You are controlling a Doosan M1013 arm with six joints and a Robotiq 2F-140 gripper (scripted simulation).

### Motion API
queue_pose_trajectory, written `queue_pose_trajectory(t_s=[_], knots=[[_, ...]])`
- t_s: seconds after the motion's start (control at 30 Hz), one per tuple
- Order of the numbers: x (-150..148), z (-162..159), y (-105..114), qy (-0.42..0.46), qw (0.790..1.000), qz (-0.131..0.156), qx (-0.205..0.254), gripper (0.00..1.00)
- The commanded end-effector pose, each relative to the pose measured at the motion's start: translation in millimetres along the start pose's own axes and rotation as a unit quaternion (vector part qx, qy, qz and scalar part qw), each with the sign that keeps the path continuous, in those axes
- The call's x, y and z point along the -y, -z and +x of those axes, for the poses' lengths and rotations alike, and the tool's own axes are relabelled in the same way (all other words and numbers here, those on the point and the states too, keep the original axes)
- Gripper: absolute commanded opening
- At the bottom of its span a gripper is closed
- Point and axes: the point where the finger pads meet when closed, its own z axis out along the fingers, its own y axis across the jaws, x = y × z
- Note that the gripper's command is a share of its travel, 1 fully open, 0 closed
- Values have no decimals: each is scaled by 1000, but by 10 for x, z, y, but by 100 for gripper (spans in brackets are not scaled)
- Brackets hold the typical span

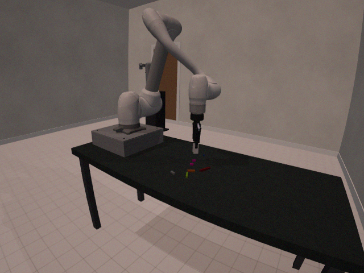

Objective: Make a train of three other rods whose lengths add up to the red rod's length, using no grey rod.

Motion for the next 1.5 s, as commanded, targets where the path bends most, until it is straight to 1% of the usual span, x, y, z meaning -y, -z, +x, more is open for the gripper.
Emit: queue_pose_trajectory(t_s=[0.0, 0.77, 1.47], knots=[[0, 1, -40, 0, 1000, 0, 0, 15], [2, 3, -338, 0, 1000, 0, 0, 15], [3, 4, -390, 0, 1000, 0, 0, 15]])
